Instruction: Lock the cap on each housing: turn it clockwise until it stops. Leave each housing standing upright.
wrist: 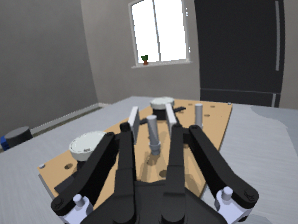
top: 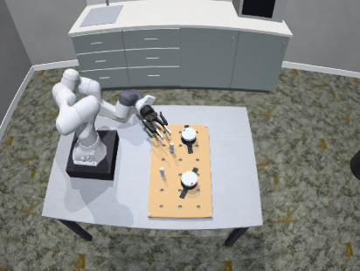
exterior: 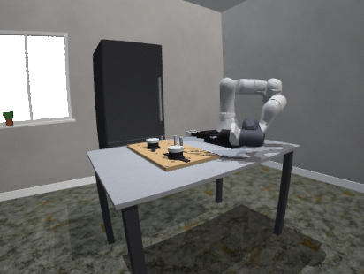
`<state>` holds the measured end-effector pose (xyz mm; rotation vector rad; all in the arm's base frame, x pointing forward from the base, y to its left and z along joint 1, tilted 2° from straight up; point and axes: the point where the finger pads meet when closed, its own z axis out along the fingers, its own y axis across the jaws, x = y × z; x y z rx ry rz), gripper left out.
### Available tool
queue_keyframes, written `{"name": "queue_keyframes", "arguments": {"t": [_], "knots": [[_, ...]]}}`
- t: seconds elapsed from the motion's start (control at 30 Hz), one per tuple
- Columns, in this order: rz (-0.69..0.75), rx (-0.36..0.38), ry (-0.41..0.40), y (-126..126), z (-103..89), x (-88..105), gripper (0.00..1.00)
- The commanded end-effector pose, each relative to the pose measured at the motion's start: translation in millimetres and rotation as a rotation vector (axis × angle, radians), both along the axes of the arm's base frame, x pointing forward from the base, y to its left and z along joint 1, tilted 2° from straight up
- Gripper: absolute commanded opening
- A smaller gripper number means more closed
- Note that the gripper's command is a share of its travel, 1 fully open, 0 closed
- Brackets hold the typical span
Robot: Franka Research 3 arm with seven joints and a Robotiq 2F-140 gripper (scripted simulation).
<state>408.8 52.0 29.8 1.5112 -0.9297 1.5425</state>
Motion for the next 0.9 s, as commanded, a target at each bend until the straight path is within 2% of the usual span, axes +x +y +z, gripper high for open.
{"name": "queue_keyframes", "arguments": {"t": [0.0,0.87], "knots": [[0.007,-0.005,0.013,2,5.7,1.5,0.36],[0.007,-0.005,0.013,2,28.9,2.3,0.36]]}}
